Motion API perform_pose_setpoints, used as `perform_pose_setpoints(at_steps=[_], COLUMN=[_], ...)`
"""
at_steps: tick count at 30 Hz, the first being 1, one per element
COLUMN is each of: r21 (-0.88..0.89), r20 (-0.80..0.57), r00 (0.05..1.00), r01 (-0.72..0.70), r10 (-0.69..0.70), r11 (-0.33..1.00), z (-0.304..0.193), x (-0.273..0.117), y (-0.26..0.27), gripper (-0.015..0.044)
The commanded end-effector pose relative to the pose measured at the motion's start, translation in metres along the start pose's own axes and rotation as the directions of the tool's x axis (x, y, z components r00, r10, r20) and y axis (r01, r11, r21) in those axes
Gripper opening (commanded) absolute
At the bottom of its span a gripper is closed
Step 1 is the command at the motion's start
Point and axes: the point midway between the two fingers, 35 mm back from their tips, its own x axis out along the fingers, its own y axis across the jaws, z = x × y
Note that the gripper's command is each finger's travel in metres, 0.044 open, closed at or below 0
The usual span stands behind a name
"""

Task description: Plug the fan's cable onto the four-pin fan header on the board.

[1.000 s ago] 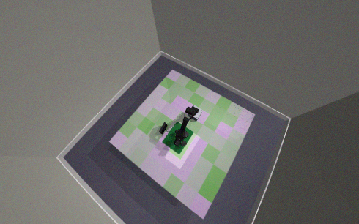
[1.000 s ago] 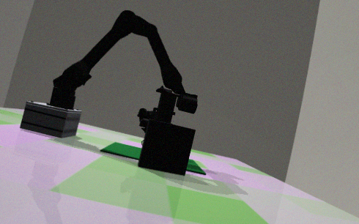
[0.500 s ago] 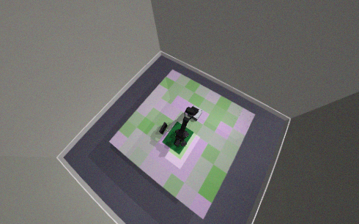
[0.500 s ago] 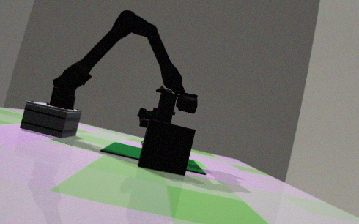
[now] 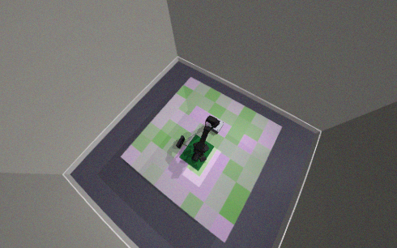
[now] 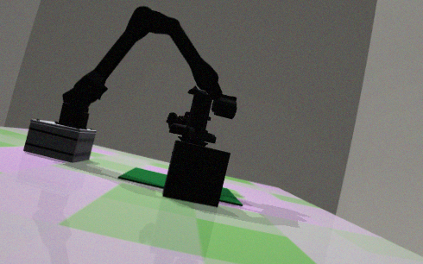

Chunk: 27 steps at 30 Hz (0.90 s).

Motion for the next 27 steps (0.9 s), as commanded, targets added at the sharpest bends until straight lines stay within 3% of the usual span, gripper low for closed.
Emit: perform_pose_setpoints(at_steps=[1, 14, 27], r21=[0.001, 0.415, 0.769], r20=[0.009, 0.008, 0.008], r00=[1.0, 1.0, 1.0], r01=[-0.003, -0.007, -0.009], r10=[0.003, 0.004, 0.004], r11=[1.0, 0.91, 0.639], z=[0.001, -0.003, -0.008], x=[-0.004, -0.004, -0.004], y=[0.001, 0.008, 0.016], gripper=[0.0, 0.0, 0.0])
